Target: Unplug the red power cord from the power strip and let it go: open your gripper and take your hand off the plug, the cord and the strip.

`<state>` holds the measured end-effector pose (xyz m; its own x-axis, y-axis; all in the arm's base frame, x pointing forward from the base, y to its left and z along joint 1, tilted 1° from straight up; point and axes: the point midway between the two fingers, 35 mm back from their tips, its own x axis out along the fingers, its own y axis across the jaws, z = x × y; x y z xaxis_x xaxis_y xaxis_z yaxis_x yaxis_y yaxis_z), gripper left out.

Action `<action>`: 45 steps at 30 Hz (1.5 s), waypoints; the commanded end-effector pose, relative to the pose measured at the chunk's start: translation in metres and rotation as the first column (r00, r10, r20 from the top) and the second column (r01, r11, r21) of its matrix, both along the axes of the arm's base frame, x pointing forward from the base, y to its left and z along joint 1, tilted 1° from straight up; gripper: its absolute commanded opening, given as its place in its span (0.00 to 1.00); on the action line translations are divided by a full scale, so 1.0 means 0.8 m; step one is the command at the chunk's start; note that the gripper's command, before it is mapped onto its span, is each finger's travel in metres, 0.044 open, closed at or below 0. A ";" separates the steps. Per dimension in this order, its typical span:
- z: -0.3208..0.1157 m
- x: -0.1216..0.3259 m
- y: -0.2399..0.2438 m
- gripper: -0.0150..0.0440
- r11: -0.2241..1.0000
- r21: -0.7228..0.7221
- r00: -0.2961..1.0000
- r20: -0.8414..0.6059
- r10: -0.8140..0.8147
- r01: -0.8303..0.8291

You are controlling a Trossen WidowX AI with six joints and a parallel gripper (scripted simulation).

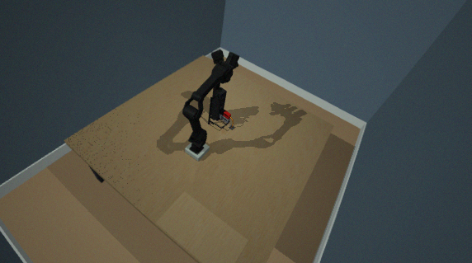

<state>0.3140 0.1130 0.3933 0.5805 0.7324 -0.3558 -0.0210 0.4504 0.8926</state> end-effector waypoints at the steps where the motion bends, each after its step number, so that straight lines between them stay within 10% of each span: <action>1: -0.075 0.044 -0.042 0.53 0.976 -0.072 0.951 -0.220 -0.218 0.207; 9: -0.208 0.072 -0.117 0.53 0.839 -0.318 0.698 -0.467 -0.543 0.441; 20: -0.360 -0.006 -0.207 0.53 0.469 -0.721 -0.074 -0.580 -0.811 0.510; 45: -0.362 -0.005 -0.184 0.53 0.463 -0.727 -0.087 -0.577 -0.812 0.507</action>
